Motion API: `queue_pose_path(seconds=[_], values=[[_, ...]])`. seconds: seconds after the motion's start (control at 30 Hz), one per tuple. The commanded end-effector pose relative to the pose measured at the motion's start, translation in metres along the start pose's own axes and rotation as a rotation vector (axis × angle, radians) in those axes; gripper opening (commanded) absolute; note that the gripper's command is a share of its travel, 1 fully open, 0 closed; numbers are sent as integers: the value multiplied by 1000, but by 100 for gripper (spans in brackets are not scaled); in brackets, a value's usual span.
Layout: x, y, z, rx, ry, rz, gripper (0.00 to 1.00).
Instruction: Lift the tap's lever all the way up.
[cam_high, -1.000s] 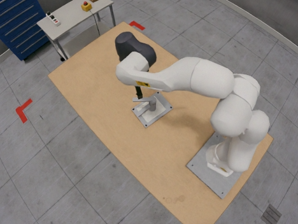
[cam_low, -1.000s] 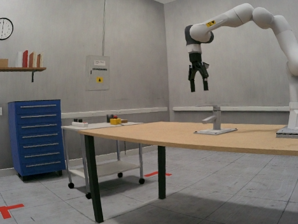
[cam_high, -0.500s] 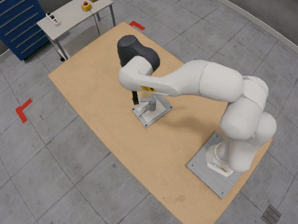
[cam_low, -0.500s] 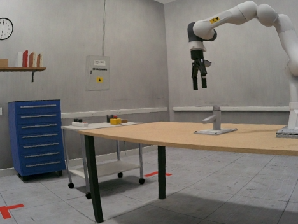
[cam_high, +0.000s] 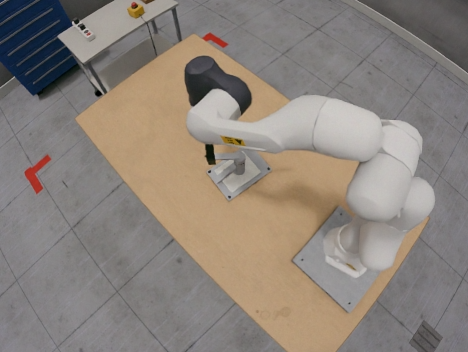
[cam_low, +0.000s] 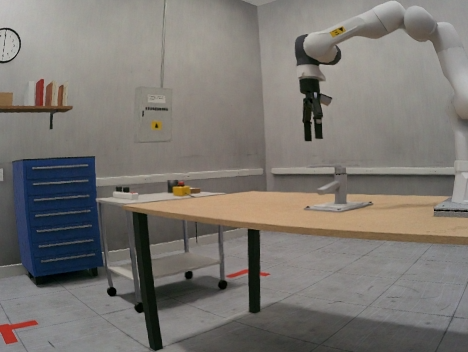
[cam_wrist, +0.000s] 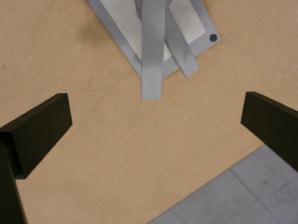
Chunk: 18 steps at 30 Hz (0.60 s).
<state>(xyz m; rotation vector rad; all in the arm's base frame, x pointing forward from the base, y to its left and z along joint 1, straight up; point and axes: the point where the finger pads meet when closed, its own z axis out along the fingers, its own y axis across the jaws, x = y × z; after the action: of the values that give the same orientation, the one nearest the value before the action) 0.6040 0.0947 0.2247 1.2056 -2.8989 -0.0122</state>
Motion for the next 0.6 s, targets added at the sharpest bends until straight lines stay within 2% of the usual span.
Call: queue_pose_path(seconds=[0.0, 0.3, 0.33, 0.57], values=[[0, -1, 0, 5, -2, 26, 100], [0, -1, 0, 5, -2, 26, 100], [0, -1, 0, 5, -2, 26, 10], [0, -1, 0, 5, -2, 26, 10]])
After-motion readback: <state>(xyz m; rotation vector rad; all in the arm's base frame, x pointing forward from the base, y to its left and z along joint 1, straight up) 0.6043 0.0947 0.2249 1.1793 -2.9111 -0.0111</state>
